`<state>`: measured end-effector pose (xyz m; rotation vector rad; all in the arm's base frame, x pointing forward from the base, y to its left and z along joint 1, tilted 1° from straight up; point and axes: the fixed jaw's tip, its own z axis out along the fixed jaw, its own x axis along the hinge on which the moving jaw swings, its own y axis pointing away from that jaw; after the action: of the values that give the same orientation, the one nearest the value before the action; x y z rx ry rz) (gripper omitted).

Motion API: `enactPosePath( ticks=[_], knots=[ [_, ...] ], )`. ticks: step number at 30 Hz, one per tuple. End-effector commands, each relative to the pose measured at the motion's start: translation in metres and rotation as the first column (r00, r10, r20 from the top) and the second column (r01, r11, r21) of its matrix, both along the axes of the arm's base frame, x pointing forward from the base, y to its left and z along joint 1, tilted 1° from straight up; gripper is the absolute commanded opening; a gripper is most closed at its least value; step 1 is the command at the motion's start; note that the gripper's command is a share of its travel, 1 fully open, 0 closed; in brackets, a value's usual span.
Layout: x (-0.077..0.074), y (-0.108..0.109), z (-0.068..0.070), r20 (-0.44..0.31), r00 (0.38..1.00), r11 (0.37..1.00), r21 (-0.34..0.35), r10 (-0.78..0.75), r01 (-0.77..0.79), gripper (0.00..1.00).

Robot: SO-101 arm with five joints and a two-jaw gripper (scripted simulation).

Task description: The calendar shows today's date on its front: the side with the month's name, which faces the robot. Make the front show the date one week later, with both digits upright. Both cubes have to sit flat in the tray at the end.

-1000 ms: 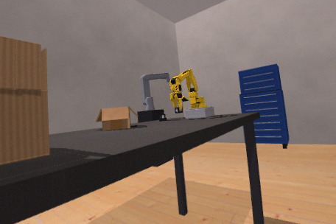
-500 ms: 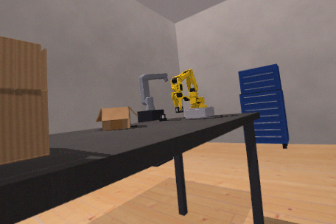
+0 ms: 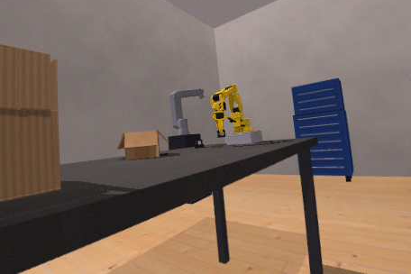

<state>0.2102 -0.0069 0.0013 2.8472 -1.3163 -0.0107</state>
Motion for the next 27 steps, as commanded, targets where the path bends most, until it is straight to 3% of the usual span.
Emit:
enactPosePath(
  ticks=[1,7,14,16,27],
  knots=[
    [0.001,0.006,0.0,-0.007,0.995,0.995,0.0,-0.095,0.095,0.0],
    [0.002,0.016,-0.001,-0.006,0.954,0.954,-0.004,-0.301,0.301,0.0],
    [0.002,0.029,-0.002,-0.003,0.846,0.846,-0.008,-0.533,0.533,0.0],
    [0.002,0.029,-0.002,-0.003,0.846,0.846,-0.008,-0.533,0.533,0.0],
    [0.003,0.049,-0.004,0.002,0.572,0.572,-0.012,-0.82,0.82,0.0]
  ],
)
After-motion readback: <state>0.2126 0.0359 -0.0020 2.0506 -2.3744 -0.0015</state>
